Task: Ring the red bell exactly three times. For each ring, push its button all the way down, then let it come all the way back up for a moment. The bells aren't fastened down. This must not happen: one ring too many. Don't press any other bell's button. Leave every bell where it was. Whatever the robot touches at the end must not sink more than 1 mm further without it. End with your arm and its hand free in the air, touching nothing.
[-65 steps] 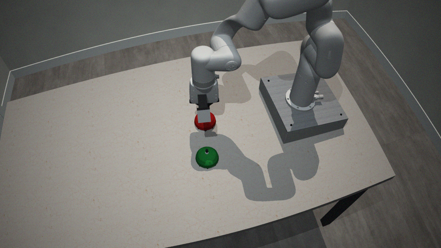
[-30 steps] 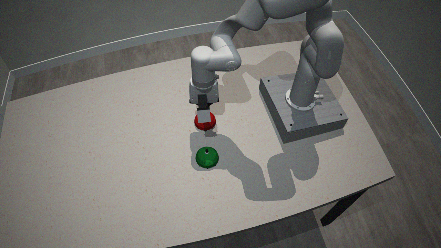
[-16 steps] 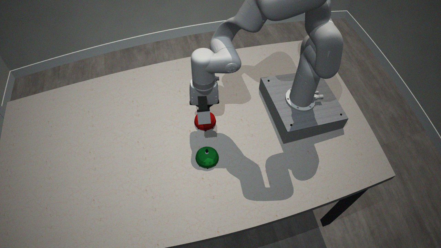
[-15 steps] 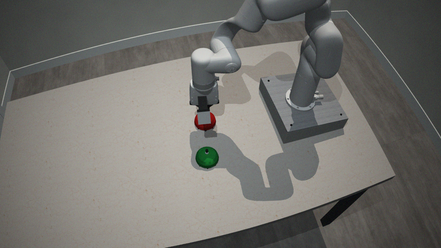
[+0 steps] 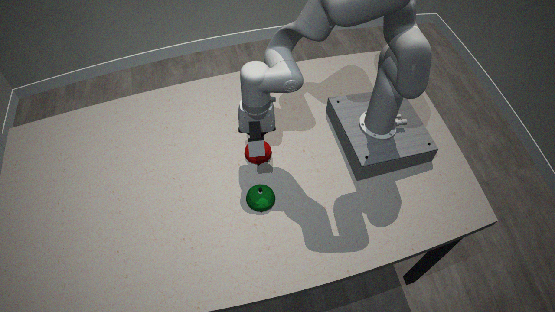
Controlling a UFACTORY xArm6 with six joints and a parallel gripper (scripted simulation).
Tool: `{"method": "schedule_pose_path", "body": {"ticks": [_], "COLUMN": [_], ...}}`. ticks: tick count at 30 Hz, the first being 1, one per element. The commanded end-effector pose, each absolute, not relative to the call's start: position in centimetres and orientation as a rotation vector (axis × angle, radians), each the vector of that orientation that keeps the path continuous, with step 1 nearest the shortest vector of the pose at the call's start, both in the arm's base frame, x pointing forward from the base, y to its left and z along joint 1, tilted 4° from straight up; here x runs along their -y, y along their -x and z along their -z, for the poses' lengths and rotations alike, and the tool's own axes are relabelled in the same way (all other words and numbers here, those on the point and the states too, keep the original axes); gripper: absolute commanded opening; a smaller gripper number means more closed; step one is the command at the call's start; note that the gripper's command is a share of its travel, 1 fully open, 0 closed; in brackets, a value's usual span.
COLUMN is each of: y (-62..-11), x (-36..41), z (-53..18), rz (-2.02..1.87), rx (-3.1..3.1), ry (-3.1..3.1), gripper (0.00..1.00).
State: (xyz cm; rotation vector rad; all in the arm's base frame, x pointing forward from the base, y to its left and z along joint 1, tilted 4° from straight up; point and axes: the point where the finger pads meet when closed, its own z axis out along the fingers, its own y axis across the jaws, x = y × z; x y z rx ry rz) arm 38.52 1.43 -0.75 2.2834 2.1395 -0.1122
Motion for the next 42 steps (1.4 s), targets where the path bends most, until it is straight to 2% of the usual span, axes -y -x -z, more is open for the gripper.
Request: {"method": "schedule_pose_path", "body": {"ticks": [1,42], "y": [-38.6,-38.7], "x": [-1.4,-1.5], "z": [0.8,-0.6], "rz": [0.109,0.109], "rx": [-2.139,-2.139], "ry": [-2.282,-2.282], "gripper": [0.00,0.00]}}
